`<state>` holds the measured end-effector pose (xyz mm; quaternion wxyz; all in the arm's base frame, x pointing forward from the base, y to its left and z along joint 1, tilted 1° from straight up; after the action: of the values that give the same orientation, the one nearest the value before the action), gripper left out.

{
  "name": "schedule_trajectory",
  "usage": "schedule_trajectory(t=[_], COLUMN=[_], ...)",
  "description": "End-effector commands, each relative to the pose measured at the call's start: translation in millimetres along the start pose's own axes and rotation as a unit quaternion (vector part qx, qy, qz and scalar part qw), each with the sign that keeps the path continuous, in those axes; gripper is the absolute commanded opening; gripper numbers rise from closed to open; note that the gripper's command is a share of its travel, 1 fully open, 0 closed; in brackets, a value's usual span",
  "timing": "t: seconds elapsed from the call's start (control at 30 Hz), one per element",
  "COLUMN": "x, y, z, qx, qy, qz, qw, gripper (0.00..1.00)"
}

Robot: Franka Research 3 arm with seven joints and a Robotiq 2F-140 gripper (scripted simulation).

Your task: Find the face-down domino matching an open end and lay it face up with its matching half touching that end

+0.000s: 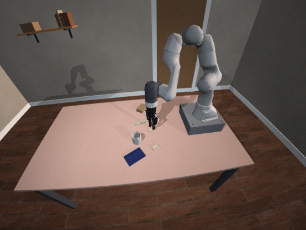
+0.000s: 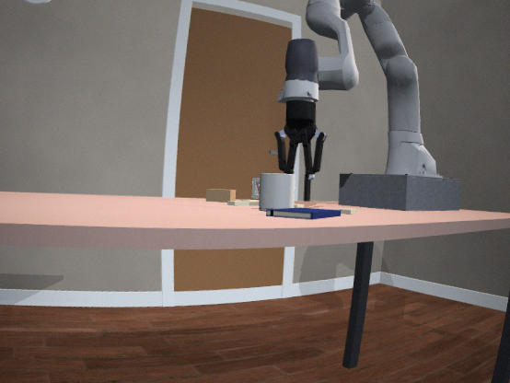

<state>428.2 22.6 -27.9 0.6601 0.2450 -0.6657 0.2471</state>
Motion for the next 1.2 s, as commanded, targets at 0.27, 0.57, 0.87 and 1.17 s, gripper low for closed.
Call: schedule_trajectory(t=[0.27,0.57,0.87,1.17], x=[0.0,0.0,0.0,15.8], y=[0,0,0,1], z=[0,0,0,7], qx=[-0.003,-0.003,-0.003,-0.003], qy=[0.000,0.000,0.000,-0.070], qz=[0.000,0.000,0.000,0.004], qw=[1.000,1.000,1.000,0.998], gripper=[0.33,0.33,0.33,0.33])
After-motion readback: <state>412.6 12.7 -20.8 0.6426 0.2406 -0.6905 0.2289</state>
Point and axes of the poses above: the point where the finger pads meet when closed, its own x axis back along the fingers, its own y axis across the jaws, z = x × y, the point moved 2 cm from there along x, back along the fingers, and after that the axes turned 3 degrees about x, right-handed, at the moved point
